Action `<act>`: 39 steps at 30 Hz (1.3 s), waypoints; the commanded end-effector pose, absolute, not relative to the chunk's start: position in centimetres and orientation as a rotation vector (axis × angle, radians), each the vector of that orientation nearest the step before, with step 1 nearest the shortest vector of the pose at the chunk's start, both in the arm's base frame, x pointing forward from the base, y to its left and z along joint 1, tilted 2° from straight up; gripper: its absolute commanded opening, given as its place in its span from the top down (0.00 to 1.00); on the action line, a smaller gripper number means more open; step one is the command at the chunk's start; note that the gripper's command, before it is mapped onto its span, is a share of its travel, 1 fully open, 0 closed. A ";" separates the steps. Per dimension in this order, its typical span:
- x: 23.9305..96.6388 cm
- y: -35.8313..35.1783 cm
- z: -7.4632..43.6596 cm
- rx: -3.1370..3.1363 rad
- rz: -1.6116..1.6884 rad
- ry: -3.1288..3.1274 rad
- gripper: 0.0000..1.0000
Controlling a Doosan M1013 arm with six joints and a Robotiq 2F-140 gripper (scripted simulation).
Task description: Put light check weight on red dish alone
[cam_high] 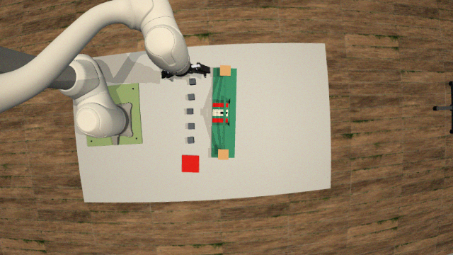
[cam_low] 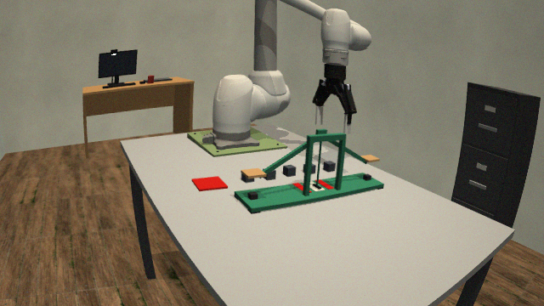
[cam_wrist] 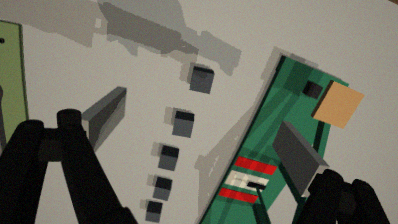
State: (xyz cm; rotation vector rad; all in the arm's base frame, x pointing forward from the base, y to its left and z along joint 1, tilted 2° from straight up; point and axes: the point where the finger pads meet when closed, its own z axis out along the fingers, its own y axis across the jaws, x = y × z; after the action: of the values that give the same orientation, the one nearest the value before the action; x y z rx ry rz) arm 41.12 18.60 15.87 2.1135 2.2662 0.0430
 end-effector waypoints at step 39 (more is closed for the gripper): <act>41.2 18.6 13.5 3.163 0.074 0.299 0.00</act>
State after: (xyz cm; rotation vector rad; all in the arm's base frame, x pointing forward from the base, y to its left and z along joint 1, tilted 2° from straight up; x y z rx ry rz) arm 41.21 18.60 13.93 3.1214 0.6597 0.0729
